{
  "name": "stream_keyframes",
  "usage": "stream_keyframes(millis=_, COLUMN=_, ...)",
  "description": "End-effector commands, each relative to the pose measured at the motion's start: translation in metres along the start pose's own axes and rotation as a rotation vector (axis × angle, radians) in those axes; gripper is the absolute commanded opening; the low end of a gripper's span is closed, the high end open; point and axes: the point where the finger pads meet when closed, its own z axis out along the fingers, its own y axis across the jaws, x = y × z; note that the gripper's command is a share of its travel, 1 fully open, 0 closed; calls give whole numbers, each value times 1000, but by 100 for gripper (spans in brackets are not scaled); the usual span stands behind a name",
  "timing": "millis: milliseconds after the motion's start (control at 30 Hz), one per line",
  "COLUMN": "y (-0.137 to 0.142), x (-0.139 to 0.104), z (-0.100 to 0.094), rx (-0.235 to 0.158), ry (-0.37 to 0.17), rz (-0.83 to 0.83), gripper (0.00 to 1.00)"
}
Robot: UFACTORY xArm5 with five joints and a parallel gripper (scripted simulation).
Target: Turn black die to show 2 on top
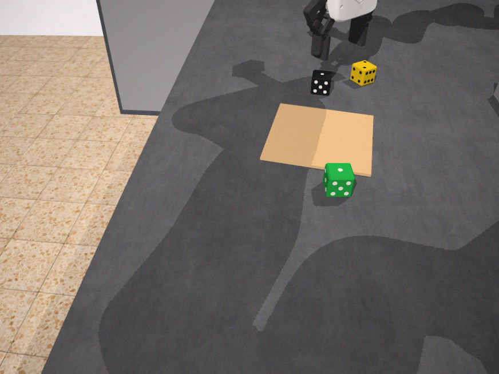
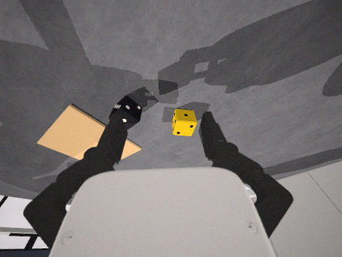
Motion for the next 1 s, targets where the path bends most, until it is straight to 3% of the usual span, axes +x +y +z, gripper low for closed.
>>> stream_keyframes(millis=0, y=-36, x=11, z=0, rx=1, ry=2, rz=0, gripper=100)
stream_keyframes(millis=300, y=-60, x=17, z=0, rx=1, ry=2, rz=0, gripper=100)
stream_keyframes(millis=967, y=-61, x=17, z=0, rx=1, ry=2, rz=0, gripper=100)
